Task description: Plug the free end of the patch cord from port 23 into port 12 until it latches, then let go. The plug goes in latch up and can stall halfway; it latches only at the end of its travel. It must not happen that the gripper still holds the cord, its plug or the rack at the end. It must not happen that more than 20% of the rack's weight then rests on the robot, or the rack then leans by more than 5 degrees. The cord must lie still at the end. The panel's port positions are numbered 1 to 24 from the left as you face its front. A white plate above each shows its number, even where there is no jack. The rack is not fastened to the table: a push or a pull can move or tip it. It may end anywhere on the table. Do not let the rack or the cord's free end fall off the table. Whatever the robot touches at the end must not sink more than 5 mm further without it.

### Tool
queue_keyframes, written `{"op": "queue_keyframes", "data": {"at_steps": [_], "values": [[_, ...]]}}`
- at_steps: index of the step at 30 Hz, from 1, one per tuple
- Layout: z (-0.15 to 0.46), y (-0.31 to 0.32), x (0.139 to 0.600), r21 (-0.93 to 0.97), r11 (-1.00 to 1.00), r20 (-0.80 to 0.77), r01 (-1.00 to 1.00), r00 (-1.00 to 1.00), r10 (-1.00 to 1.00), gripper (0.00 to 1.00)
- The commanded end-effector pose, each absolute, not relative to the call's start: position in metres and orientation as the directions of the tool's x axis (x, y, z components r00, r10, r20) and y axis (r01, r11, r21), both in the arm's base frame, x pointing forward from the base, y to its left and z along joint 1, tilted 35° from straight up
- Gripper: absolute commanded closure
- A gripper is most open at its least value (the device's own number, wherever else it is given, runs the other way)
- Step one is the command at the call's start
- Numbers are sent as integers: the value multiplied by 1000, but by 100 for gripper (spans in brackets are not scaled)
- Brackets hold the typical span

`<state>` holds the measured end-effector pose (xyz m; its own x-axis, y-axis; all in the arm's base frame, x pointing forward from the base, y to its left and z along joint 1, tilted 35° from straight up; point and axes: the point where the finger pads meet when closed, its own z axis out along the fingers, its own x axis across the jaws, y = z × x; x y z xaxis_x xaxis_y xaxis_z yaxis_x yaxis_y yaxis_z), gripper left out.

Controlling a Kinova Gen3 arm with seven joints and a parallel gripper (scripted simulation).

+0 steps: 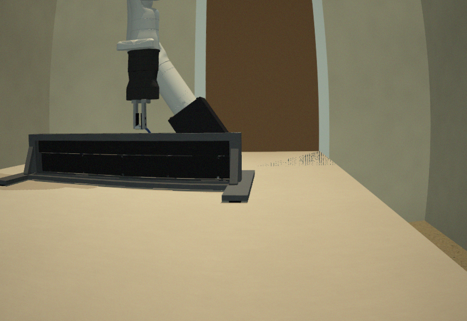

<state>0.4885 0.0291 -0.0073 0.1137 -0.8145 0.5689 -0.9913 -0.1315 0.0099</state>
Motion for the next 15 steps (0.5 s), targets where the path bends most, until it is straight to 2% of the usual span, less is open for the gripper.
{"op": "queue_keyframes", "data": {"at_steps": [1, 15], "values": [[-3, 26, 491, -4, -111, 570, -994, 89, -817, 100], [-3, 25, 495, -18, -104, 571, -994, 75, -817, 100]]}}
